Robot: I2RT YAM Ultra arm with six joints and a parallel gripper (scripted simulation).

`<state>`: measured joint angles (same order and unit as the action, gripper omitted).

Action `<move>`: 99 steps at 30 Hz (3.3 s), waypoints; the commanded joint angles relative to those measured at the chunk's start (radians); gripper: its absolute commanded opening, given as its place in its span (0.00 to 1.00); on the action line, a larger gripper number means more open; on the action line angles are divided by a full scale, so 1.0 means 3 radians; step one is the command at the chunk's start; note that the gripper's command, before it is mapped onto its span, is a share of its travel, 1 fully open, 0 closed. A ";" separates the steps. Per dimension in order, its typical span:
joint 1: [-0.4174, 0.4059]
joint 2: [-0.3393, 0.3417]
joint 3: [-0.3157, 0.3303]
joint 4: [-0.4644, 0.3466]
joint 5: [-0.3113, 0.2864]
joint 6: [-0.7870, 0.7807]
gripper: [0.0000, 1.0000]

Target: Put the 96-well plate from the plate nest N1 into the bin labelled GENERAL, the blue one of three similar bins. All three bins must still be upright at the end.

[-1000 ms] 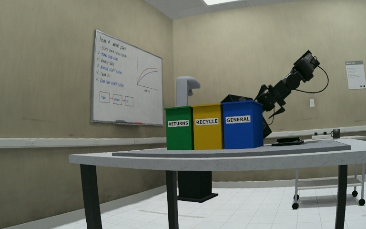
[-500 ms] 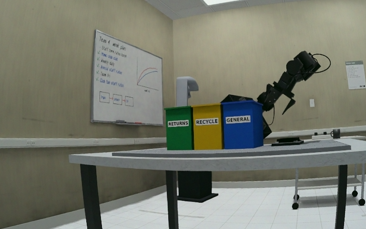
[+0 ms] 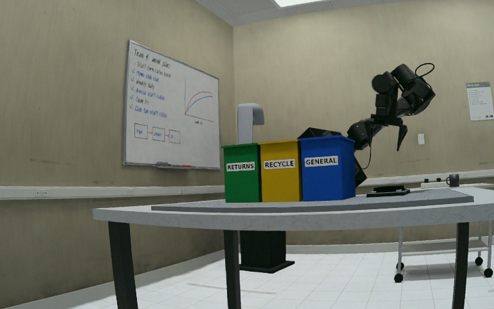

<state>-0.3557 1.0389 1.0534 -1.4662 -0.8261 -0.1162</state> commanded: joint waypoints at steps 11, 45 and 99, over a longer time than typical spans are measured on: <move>-0.0341 0.0233 -0.0158 -0.0349 -0.0676 -0.0779 1.00; -0.0337 0.0236 -0.0106 -0.0349 -0.0675 -0.0769 1.00; 0.0510 -0.0184 -0.0691 0.0999 -0.0592 0.0654 1.00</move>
<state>-0.2195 1.0157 0.8684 -1.2541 -1.0176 0.0032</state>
